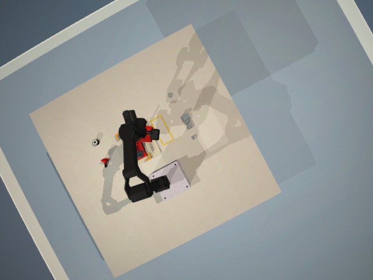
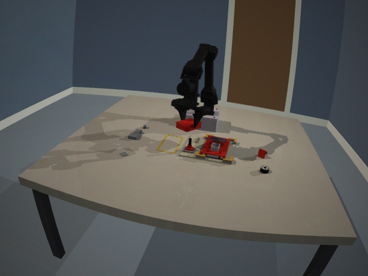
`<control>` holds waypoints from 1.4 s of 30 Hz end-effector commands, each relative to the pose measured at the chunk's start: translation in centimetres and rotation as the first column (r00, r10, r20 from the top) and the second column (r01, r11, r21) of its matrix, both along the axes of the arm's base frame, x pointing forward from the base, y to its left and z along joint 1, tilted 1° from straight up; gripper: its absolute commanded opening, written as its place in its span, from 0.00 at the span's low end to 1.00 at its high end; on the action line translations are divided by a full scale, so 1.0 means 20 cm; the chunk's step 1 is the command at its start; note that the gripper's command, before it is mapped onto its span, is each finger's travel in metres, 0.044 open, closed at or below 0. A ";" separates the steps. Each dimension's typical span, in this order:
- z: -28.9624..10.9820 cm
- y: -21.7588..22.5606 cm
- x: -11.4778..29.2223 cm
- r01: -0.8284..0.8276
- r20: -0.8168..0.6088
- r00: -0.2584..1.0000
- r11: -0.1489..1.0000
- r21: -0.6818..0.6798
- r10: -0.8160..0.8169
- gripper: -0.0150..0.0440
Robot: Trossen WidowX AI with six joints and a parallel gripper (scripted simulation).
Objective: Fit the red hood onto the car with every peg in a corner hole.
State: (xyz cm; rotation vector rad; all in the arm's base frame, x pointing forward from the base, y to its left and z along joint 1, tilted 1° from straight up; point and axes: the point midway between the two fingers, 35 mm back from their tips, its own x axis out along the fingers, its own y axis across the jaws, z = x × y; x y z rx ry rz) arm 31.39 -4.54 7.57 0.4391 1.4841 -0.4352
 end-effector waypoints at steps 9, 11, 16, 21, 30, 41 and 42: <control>0.01 0.30 0.09 -0.251 -0.004 0.968 0.968 -0.008 0.251 0.25; 0.01 0.36 0.10 -0.293 -0.005 0.956 0.956 -0.009 0.293 0.25; 0.01 0.50 0.12 -0.395 -0.005 0.919 0.919 -0.013 0.394 0.25; 0.02 0.63 0.13 -0.489 -0.006 0.873 0.872 -0.016 0.489 0.25; -0.02 0.64 0.13 -0.501 -0.007 0.865 0.865 -0.017 0.501 0.25; -0.24 0.67 0.13 -0.501 -0.007 0.865 0.865 -0.016 0.501 0.25; -0.24 0.67 0.13 -0.501 -0.007 0.865 0.865 -0.016 0.501 0.25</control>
